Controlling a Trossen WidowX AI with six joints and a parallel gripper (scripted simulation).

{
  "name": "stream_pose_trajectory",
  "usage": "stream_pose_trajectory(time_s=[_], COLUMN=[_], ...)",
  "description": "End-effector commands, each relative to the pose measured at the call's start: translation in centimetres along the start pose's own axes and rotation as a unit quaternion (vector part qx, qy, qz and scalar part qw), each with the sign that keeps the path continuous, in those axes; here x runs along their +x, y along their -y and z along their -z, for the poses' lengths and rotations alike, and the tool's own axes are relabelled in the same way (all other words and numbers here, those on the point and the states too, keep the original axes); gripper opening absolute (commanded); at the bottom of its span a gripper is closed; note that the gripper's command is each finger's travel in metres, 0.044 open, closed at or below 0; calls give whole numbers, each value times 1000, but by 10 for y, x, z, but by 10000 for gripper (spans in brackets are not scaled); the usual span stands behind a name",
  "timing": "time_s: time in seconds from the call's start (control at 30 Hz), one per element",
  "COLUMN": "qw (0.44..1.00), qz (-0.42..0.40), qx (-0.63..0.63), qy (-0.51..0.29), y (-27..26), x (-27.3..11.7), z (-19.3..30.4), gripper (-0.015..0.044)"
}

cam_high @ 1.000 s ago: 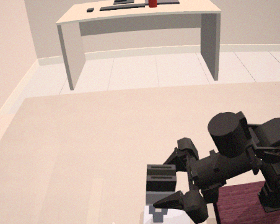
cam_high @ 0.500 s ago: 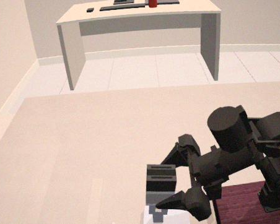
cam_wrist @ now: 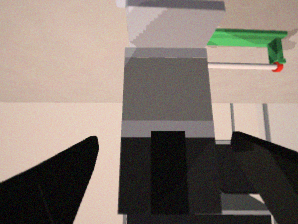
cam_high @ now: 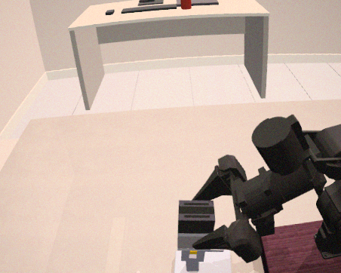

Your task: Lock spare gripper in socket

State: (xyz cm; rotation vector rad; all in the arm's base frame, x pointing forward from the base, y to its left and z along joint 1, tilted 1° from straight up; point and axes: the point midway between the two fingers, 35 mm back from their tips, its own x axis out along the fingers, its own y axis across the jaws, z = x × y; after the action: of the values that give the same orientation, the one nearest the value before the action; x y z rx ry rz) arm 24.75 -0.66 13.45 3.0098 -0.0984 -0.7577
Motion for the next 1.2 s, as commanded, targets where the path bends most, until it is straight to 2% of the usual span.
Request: stream_pose_trajectory(time_s=[0.0,1.17], qw=[1000,1000], qz=[0,7], qx=[1,-6], qy=[-3,25], y=[0,0], x=[-5,-38], z=[8,47], gripper=[440,440])
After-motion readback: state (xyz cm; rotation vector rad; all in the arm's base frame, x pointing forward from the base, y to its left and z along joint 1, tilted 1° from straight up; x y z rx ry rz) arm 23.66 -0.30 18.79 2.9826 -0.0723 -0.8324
